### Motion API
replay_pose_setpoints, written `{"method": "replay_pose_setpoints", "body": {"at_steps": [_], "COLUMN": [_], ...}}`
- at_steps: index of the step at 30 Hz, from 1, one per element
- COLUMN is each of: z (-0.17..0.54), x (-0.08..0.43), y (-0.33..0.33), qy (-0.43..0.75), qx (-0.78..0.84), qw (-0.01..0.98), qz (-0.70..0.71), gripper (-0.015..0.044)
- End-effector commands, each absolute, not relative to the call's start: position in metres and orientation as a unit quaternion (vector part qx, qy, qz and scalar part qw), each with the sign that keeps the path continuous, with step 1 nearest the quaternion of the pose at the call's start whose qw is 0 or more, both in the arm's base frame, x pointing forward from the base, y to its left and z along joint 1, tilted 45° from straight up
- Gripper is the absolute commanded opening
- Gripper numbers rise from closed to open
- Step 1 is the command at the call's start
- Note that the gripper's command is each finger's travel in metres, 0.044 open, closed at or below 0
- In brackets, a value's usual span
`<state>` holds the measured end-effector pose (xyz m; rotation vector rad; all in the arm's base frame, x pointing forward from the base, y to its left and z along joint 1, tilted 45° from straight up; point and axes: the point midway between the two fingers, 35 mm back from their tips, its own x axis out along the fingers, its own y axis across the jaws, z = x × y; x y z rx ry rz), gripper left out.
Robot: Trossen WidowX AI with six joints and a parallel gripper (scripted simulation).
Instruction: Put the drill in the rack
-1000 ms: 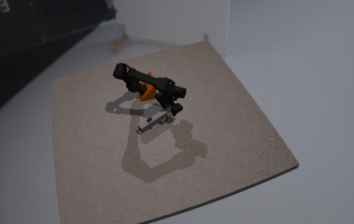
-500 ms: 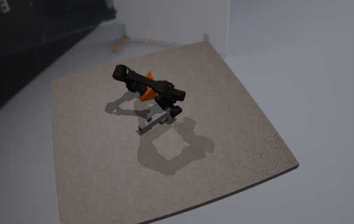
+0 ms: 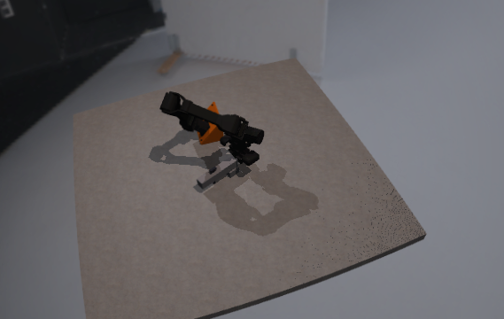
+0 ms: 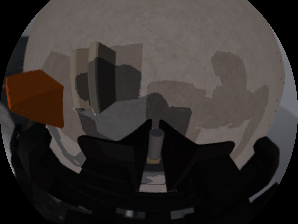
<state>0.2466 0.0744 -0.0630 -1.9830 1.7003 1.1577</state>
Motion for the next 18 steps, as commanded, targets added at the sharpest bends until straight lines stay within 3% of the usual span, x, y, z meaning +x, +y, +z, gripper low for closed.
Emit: {"method": "replay_pose_setpoints", "body": {"at_steps": [1, 18], "z": [-0.0628, -0.0717], "x": [0.2465, 0.2413], "y": [0.0745, 0.0840], "qy": [0.590, 0.588], "qx": [-0.687, -0.688], "qw": [0.142, 0.139], "qz": [0.401, 0.401], "gripper": [0.0000, 0.0000]}}
